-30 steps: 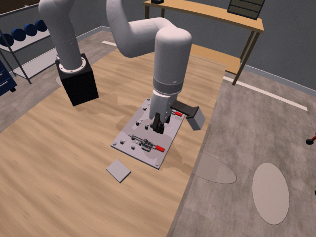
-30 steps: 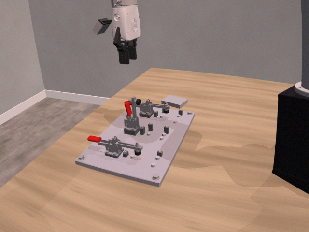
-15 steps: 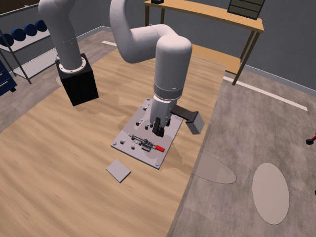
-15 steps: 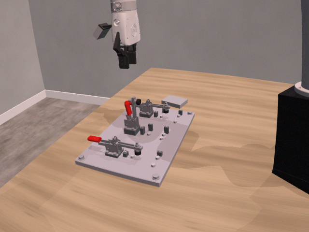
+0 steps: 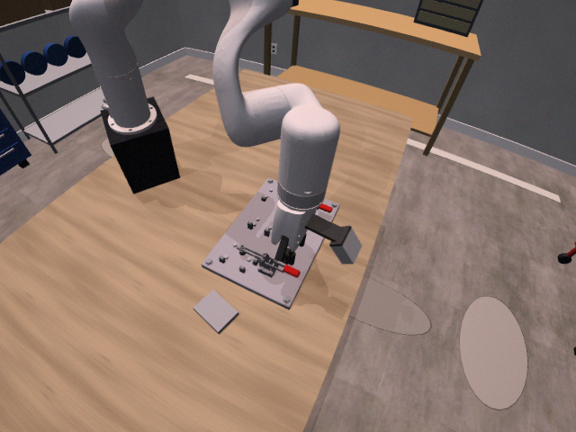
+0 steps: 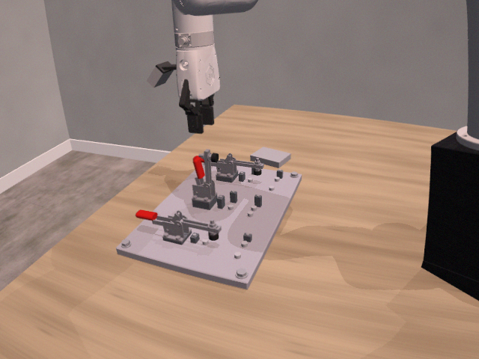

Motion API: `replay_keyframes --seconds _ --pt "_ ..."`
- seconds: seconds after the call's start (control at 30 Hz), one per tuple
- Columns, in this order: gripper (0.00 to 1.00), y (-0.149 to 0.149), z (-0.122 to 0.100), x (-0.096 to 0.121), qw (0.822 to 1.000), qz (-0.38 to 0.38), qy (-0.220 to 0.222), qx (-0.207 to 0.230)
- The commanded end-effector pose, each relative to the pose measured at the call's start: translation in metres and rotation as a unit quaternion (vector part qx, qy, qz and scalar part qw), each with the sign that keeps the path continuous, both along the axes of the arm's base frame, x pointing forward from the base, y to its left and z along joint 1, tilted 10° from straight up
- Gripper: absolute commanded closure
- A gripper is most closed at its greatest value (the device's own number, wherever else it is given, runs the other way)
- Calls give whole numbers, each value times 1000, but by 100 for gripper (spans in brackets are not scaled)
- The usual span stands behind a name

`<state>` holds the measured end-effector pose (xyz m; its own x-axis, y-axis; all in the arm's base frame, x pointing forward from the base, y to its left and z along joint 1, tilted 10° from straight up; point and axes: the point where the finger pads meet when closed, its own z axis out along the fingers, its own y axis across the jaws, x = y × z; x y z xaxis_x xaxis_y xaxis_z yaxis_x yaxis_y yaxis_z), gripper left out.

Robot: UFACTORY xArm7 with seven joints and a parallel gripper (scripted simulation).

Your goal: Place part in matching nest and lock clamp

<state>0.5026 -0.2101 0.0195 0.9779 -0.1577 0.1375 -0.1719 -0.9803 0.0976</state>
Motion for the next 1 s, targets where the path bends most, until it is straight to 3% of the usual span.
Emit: replay_keyframes --seconds 0.0,0.4,0.97 --pt "53 -5 -26 8 1000 1 -4 1" --pt "53 -7 -50 11 1000 1 -4 1" --pt "53 -8 -51 11 1000 1 -4 1"
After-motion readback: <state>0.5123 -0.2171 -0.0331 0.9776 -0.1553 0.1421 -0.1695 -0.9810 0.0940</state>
